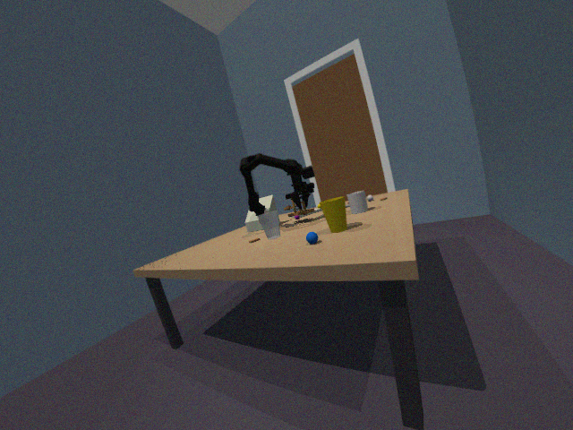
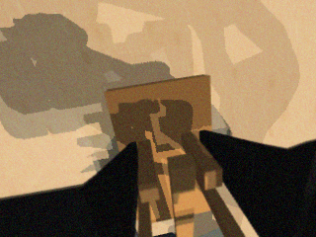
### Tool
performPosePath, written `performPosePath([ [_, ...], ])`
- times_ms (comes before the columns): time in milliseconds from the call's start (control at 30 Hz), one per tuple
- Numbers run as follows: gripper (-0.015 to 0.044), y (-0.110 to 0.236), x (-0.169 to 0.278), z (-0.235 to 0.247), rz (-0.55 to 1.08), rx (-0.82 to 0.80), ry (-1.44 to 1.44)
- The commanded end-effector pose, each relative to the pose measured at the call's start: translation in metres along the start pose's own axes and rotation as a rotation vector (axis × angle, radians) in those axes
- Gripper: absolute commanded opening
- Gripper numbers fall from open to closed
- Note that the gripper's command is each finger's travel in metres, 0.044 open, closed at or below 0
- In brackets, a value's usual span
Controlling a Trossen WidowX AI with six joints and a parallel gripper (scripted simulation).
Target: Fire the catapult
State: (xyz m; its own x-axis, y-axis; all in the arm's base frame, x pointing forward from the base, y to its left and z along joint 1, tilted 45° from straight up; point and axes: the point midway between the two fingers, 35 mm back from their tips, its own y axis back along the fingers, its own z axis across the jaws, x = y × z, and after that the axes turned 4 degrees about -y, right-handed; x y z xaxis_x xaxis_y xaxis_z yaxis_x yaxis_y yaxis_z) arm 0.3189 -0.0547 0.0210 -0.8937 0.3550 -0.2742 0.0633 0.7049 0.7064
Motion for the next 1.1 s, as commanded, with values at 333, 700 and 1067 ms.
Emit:
performPosePath([
  [333,0.0,0.002,-0.001,0.019,-0.003,-0.007,0.268],
  [700,0.0,-0.012,-0.001,0.02,-0.003,-0.007,0.268],
  [1067,0.0,-0.03,-0.002,0.021,-0.003,-0.007,0.268],
])
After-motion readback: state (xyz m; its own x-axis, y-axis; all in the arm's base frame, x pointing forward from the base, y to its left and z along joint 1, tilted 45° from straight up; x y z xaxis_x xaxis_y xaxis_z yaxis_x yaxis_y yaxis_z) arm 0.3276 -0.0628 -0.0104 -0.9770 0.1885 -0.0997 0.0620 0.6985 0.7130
